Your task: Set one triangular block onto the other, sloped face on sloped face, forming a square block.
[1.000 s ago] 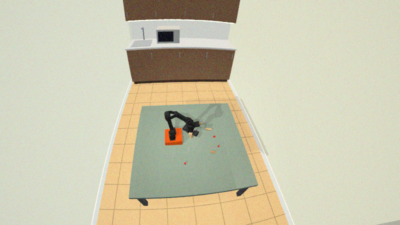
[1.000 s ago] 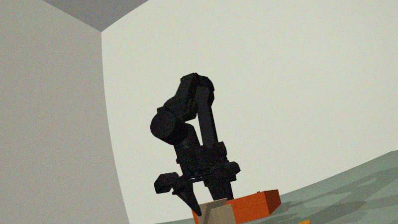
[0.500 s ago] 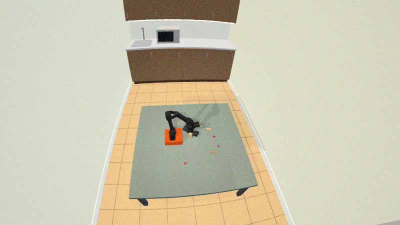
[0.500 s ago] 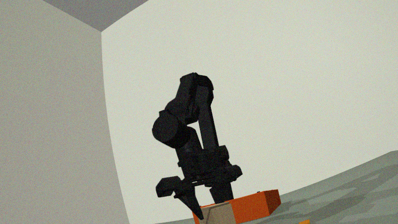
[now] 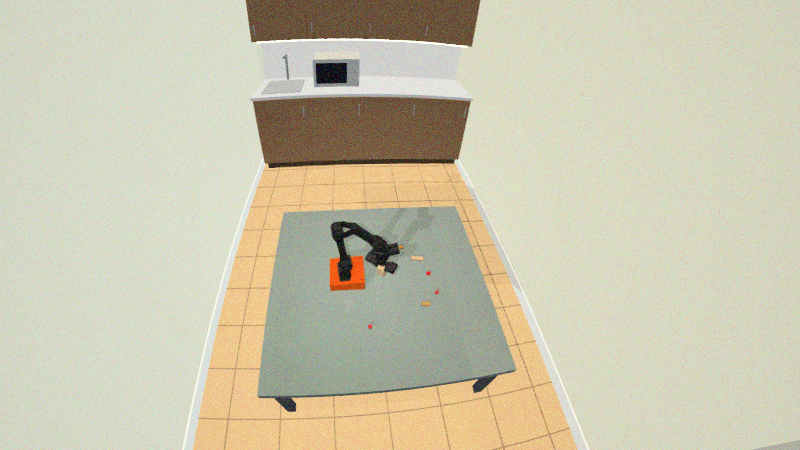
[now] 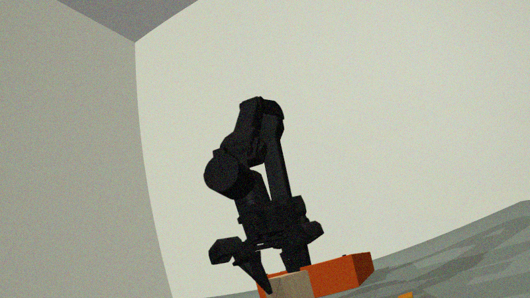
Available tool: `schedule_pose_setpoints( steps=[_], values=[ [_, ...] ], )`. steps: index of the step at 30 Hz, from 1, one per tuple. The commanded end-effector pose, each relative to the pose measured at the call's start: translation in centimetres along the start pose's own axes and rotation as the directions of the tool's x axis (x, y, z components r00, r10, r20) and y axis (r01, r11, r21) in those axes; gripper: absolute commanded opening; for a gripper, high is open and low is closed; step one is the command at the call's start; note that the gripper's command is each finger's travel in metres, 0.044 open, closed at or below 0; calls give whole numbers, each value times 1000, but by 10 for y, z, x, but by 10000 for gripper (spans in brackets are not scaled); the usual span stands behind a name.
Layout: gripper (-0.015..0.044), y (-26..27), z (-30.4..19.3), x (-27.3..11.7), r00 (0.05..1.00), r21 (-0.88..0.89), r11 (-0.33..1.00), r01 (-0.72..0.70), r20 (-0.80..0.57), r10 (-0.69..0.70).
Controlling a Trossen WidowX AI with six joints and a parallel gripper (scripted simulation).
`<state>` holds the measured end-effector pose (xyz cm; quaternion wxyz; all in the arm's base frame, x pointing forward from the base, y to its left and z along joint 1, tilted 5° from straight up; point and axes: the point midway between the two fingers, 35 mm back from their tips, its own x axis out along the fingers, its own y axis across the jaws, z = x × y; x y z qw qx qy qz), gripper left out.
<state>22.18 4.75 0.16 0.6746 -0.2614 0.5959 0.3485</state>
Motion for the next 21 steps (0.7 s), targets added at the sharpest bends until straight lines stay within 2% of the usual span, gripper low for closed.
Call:
schedule_pose_setpoints(
  steps=[1,21],
  values=[
    [0,0,-1,1,1000,4,1000,2,-3,-2],
    [0,0,0,2,1000,2,1000,1,-1,-1]
  ],
)
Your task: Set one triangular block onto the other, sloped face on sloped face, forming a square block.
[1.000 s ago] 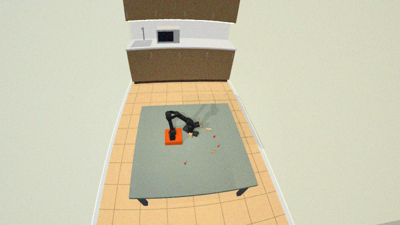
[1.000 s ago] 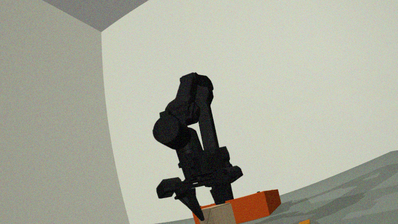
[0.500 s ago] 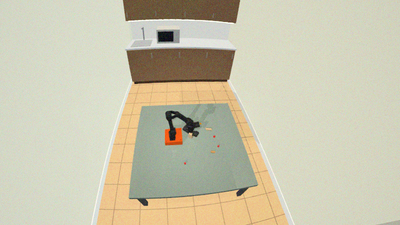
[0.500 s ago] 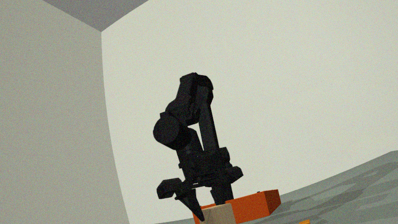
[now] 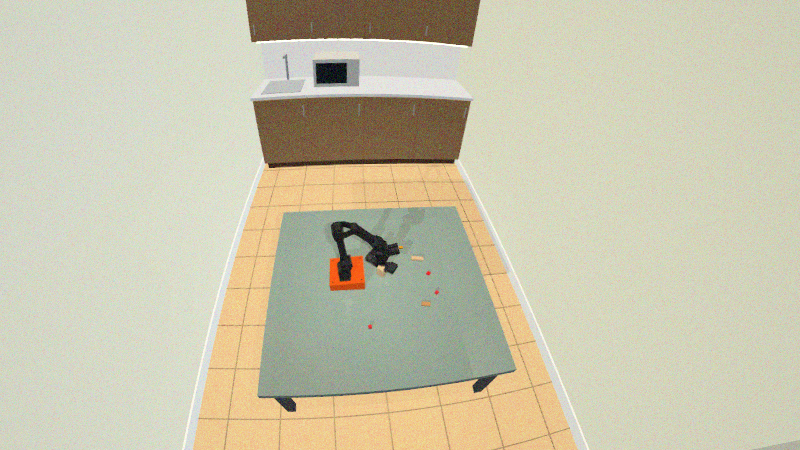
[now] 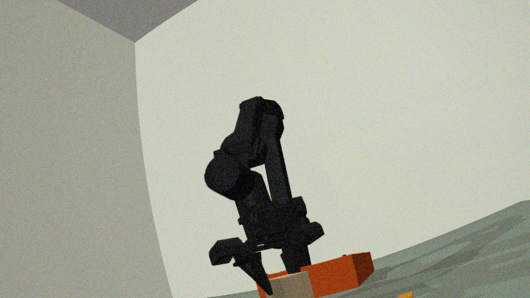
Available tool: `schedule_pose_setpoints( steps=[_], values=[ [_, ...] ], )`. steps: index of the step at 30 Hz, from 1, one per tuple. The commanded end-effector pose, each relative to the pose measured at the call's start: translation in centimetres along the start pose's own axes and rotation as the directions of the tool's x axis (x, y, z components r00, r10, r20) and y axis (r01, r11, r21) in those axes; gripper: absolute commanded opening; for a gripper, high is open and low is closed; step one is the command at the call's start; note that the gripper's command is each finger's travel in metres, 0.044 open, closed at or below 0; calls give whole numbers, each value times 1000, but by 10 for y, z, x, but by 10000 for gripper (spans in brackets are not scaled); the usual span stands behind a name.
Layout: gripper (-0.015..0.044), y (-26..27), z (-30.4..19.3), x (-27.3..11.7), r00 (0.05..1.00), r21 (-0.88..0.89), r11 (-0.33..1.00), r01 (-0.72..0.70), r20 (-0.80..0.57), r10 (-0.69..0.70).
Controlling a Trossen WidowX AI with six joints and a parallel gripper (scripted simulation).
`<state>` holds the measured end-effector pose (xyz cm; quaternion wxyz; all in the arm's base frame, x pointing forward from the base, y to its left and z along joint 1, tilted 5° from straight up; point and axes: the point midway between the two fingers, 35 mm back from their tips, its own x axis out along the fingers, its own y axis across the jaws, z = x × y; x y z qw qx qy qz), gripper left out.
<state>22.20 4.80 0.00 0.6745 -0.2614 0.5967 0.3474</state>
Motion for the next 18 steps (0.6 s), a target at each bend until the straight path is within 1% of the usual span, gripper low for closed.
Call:
schedule_pose_setpoints(
  steps=[1,5,18],
  values=[
    [0,0,0,0,1000,0,1000,0,0,0],
    [0,0,0,0,1000,4,1000,2,-4,-2],
    [341,0,0,0,1000,0,1000,0,0,0]
  ],
)
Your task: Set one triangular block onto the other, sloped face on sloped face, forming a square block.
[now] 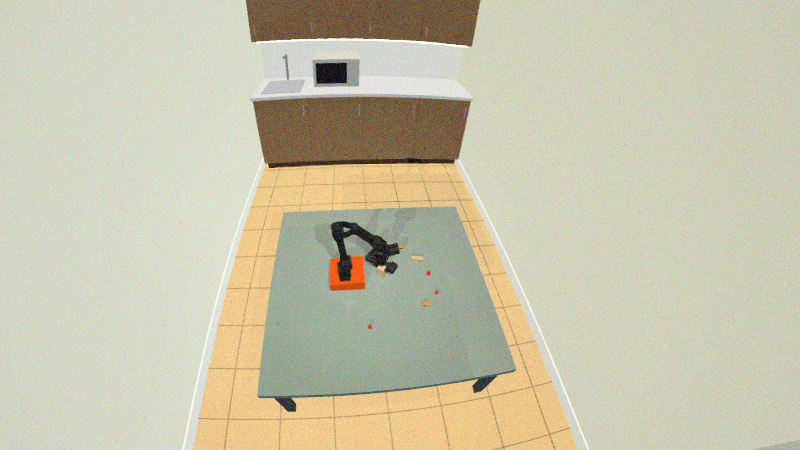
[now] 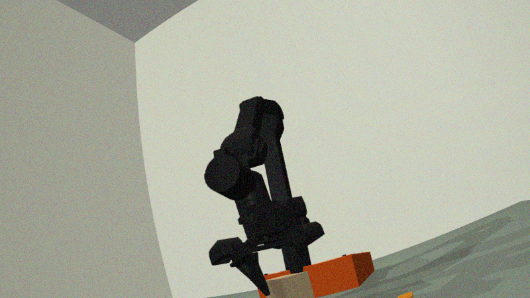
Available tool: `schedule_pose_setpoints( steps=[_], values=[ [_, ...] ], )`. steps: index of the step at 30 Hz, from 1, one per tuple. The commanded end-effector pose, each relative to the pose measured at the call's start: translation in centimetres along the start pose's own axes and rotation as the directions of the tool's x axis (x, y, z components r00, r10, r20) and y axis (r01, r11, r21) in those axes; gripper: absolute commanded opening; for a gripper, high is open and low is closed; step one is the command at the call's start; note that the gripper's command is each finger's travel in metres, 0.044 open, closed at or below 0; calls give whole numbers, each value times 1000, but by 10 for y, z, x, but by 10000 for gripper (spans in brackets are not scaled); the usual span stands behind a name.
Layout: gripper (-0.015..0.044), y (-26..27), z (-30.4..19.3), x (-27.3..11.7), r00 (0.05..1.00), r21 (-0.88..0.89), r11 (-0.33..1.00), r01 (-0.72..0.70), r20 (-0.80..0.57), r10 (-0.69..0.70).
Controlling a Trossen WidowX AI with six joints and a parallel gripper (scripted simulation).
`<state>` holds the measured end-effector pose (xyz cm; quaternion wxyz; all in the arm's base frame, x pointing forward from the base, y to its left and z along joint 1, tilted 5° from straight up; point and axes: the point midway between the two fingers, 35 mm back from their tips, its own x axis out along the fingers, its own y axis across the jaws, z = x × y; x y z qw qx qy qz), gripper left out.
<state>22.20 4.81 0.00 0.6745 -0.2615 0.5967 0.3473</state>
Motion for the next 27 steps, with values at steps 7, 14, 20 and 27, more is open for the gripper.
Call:
schedule_pose_setpoints(
  steps=[7,14,20,27],
  values=[
    [440,0,0,0,1000,0,1000,0,0,0],
    [440,-5,4,-33,1000,0,1000,1,0,-1],
    [440,0,0,-110,1000,0,1000,1,-2,-1],
    [440,-3,3,-107,1000,0,1000,16,8,-16]
  ],
)
